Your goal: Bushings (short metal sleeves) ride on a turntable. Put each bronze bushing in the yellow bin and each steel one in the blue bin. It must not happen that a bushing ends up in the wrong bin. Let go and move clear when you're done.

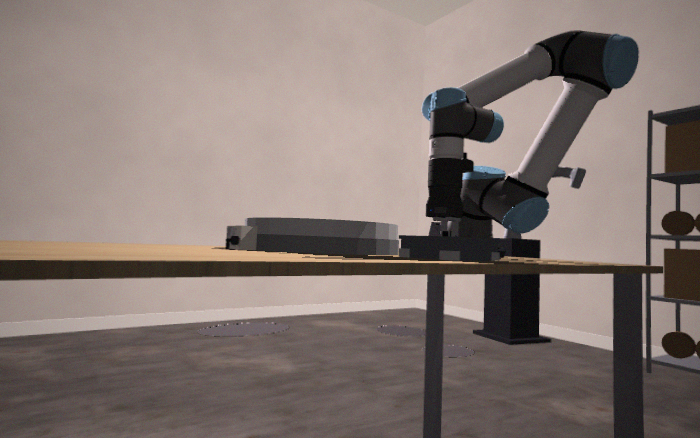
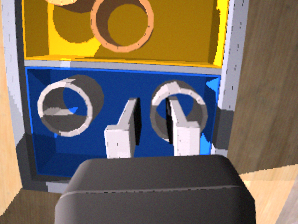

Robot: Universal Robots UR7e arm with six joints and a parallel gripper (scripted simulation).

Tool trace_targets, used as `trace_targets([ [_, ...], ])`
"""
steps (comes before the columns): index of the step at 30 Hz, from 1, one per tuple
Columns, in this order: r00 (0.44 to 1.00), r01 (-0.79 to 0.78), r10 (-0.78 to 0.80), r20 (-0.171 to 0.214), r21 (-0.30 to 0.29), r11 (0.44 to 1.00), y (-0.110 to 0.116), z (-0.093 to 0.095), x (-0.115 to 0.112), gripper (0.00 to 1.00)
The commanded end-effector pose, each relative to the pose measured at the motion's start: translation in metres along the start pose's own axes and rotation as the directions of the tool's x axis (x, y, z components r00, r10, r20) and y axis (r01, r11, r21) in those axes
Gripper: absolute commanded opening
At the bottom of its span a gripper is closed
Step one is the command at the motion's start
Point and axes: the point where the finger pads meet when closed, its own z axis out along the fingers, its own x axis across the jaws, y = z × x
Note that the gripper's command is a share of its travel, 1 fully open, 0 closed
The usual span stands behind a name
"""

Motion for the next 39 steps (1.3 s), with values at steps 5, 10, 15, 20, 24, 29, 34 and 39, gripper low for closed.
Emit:
trace_targets([
  [5, 1.000, 0.000, 0.000, 0.000, -0.001, 1.000, 0.0004, -0.0003, 0.0000, 0.47],
  [10, 1.000, 0.000, 0.000, 0.000, -0.001, 1.000, 0.0004, -0.0003, 0.0000, 0.47],
  [15, 1.000, 0.000, 0.000, 0.000, -0.001, 1.000, 0.0004, -0.0003, 0.0000, 0.47],
  [20, 1.000, 0.000, 0.000, 0.000, -0.001, 1.000, 0.0004, -0.0003, 0.0000, 0.47],
  [24, 1.000, 0.000, 0.000, 0.000, -0.001, 1.000, 0.0004, -0.0003, 0.0000, 0.47],
  [29, 1.000, 0.000, 0.000, 0.000, -0.001, 1.000, 0.0004, -0.0003, 0.0000, 0.47],
  [34, 1.000, 0.000, 0.000, 0.000, 0.000, 1.000, 0.0003, -0.0007, 0.0016, 0.47],
  [39, 1.000, 0.000, 0.000, 0.000, 0.001, 1.000, 0.0001, -0.0013, 0.0040, 0.47],
])
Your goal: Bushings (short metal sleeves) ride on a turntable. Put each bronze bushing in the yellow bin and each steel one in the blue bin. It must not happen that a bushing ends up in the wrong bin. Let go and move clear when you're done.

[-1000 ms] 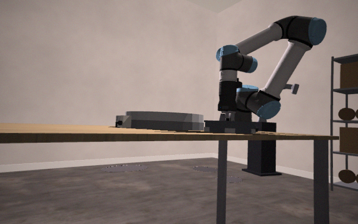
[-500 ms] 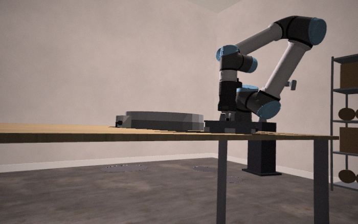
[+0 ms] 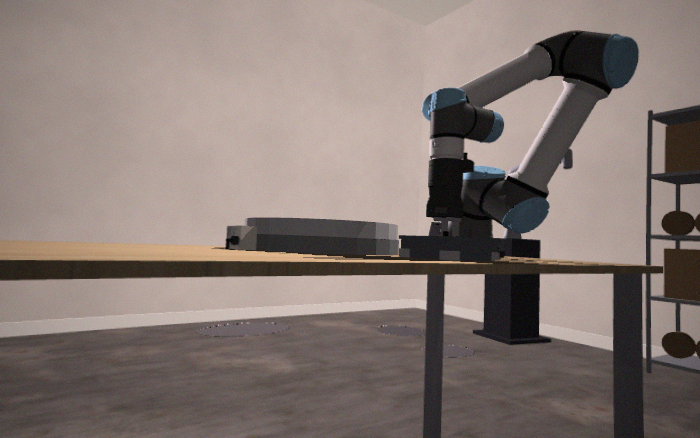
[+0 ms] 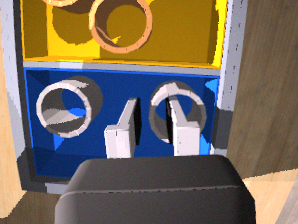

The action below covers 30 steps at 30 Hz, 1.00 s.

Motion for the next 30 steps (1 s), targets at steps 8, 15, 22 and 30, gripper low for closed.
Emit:
trace_targets([
  [8, 1.000, 0.002, -0.002, 0.001, 0.000, 1.000, 0.0007, -0.0016, 0.0032, 0.47],
  [15, 1.000, 0.001, -0.001, 0.000, 0.001, 1.000, 0.0000, -0.0037, 0.0026, 0.47],
  [22, 1.000, 0.001, -0.001, 0.001, 0.000, 1.000, 0.0005, -0.0068, 0.0031, 0.47],
  [30, 1.000, 0.002, -0.002, 0.001, 0.000, 1.000, 0.0007, -0.0076, 0.0032, 0.47],
])
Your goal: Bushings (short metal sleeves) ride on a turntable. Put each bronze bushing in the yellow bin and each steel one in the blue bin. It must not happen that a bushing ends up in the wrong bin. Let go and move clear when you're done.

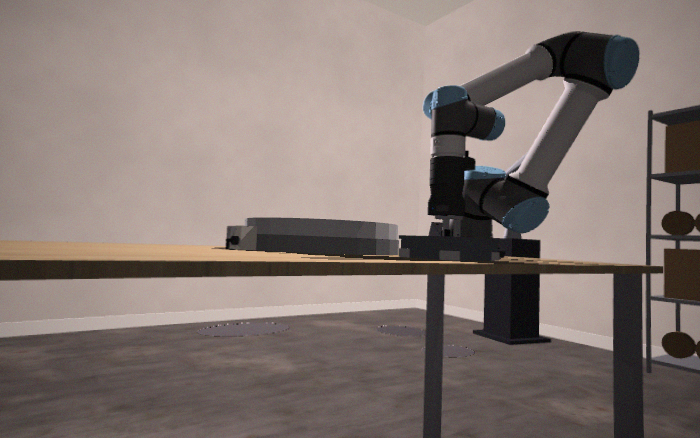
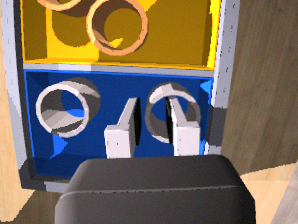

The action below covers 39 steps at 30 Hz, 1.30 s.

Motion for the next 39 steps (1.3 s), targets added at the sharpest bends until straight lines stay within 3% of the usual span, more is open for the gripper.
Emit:
trace_targets([
  [1, 1.000, 0.002, -0.002, 0.001, -0.005, 1.000, 0.002, -0.003, 0.000, 0.47],
  [39, 1.000, 0.001, -0.001, 0.001, -0.003, 1.000, 0.001, -0.012, 0.000, 0.47],
])
